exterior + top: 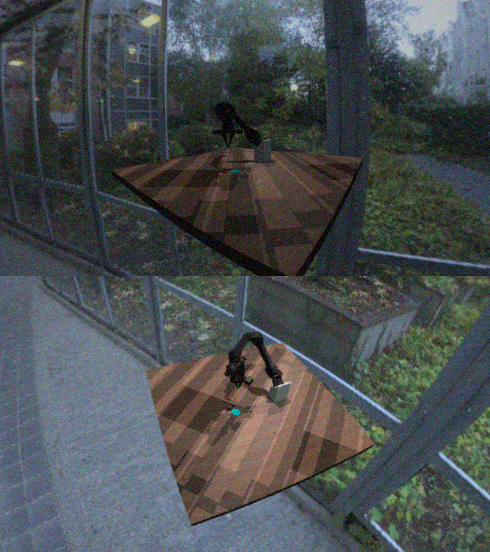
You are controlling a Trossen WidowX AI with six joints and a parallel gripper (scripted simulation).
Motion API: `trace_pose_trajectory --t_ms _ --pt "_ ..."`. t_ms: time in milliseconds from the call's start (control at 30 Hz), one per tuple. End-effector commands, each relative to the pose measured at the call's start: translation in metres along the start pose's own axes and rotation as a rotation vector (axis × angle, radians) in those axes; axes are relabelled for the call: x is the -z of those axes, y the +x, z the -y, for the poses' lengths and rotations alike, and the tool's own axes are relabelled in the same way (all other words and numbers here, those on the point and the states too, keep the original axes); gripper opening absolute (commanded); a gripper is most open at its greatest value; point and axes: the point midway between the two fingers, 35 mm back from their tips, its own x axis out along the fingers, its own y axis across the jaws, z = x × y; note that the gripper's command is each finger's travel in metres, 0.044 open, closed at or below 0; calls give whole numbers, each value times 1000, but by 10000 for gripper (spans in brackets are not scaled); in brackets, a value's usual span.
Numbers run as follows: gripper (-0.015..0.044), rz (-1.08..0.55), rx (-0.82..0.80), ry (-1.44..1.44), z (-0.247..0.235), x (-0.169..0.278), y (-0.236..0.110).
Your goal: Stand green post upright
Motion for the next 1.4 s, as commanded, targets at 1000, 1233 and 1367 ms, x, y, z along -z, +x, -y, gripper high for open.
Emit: trace_pose_trajectory --t_ms 1000,1233,1367 --pt "23 0 2 -541 -45 -91 -2" --pt "23 13 -30 -540 -47 -89 1" --pt "23 26 -59 -538 -48 -88 4"
